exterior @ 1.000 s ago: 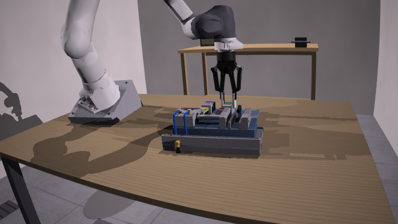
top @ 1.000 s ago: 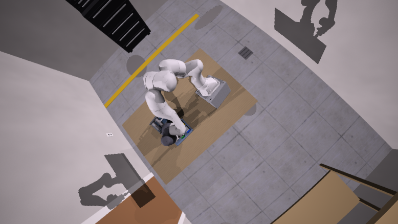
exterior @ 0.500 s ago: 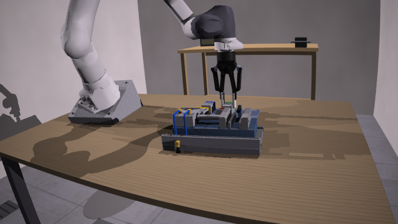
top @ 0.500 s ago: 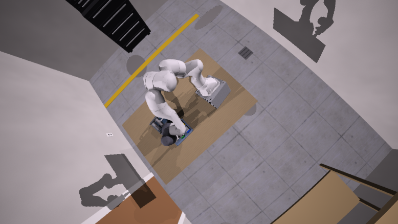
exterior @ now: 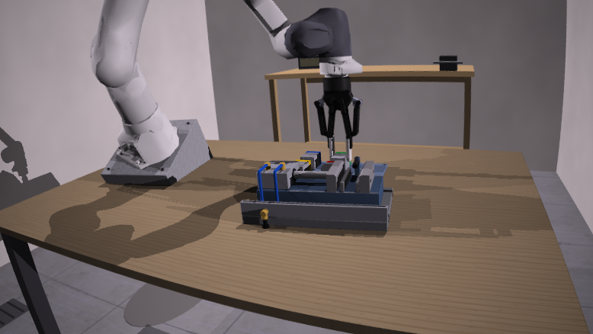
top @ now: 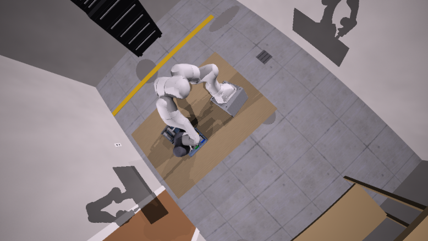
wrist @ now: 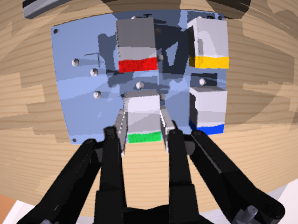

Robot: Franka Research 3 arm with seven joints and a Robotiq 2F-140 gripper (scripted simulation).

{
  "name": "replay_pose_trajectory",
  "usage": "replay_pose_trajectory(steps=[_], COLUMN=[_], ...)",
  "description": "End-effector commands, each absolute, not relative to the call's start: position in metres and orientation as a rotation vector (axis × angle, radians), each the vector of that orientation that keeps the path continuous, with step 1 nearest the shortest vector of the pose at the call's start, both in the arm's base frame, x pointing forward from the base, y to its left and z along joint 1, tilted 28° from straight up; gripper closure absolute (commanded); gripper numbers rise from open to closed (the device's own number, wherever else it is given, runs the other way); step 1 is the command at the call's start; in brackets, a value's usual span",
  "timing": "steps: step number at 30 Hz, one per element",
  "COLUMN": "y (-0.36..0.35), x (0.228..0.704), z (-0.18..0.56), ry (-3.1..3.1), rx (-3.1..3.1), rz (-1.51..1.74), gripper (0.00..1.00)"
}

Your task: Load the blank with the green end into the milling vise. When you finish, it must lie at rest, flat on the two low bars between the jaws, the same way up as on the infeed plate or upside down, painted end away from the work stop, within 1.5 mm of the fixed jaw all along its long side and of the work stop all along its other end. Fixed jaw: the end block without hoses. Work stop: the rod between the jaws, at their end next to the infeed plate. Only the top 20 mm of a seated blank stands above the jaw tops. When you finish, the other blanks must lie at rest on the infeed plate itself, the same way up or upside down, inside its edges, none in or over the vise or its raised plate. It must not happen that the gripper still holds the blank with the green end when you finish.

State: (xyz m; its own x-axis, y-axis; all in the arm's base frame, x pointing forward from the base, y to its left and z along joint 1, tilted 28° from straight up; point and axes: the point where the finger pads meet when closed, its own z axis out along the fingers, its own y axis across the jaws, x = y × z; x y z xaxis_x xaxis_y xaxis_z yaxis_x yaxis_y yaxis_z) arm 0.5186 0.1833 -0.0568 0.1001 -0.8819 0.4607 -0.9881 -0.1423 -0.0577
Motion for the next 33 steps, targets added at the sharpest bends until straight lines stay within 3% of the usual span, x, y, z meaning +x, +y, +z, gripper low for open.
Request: replay_pose_trajectory(steps=[1,33], y=[0.183,0.21], x=[0.519,0.512], z=[-0.057,-0.005], ry=[-1.858,-1.856], rx=[2.114,2.114], rz=[0.574,0.574], gripper=[1.0,1.0])
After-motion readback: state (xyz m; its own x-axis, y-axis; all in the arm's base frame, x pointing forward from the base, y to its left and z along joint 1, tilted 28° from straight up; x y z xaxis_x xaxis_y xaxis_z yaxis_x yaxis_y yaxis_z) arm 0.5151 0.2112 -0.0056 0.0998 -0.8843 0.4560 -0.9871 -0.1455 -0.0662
